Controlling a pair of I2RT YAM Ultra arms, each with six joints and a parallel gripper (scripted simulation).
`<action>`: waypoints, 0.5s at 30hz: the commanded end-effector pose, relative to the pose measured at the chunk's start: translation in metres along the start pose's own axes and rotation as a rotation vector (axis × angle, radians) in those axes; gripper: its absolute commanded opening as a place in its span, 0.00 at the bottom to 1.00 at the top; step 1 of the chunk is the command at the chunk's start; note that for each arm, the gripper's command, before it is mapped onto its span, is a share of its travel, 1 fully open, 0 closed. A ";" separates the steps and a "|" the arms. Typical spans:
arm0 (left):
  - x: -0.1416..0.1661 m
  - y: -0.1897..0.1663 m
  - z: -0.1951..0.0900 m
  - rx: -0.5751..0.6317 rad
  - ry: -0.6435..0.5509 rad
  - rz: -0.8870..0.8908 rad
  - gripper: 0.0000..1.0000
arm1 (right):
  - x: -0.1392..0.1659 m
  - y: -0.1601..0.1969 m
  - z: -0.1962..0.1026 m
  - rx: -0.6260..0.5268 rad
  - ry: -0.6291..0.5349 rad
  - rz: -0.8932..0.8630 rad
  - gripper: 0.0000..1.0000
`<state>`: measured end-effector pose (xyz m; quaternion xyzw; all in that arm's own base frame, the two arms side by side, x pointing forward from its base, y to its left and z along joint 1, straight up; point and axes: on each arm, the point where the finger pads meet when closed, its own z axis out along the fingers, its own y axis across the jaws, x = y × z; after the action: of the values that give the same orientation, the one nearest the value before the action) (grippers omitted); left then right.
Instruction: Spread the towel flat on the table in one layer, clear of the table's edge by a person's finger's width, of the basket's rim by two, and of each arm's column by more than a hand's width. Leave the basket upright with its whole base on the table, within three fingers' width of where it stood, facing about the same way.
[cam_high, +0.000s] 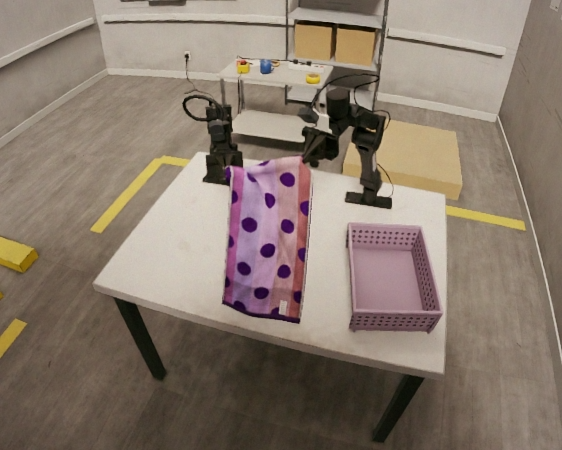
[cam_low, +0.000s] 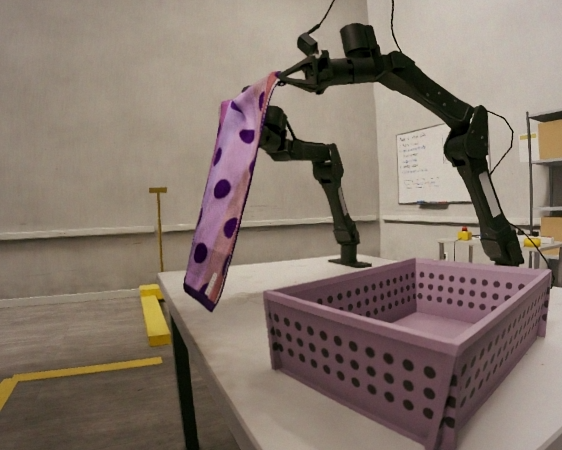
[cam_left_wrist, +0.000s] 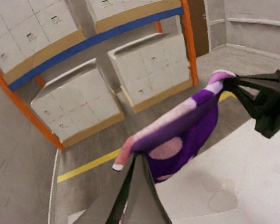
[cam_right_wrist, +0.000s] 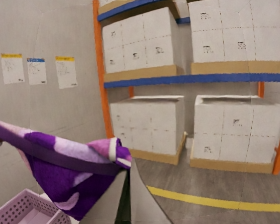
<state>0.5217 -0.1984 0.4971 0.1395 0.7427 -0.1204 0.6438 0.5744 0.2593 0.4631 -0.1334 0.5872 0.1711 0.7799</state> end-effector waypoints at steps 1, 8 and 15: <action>-0.015 0.006 -0.002 -0.023 -0.051 -0.008 0.00 | -0.049 -0.010 0.002 0.036 -0.136 0.002 0.00; -0.014 0.016 0.010 -0.041 -0.203 -0.007 0.00 | -0.043 -0.022 0.017 0.052 -0.235 -0.005 0.00; -0.028 0.014 0.001 -0.037 -0.226 -0.007 0.00 | -0.064 -0.021 0.008 0.051 -0.256 -0.005 0.00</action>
<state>0.5446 -0.2009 0.4686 0.1314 0.7191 -0.1219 0.6714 0.5981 0.2612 0.4520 -0.1213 0.5509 0.1708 0.8078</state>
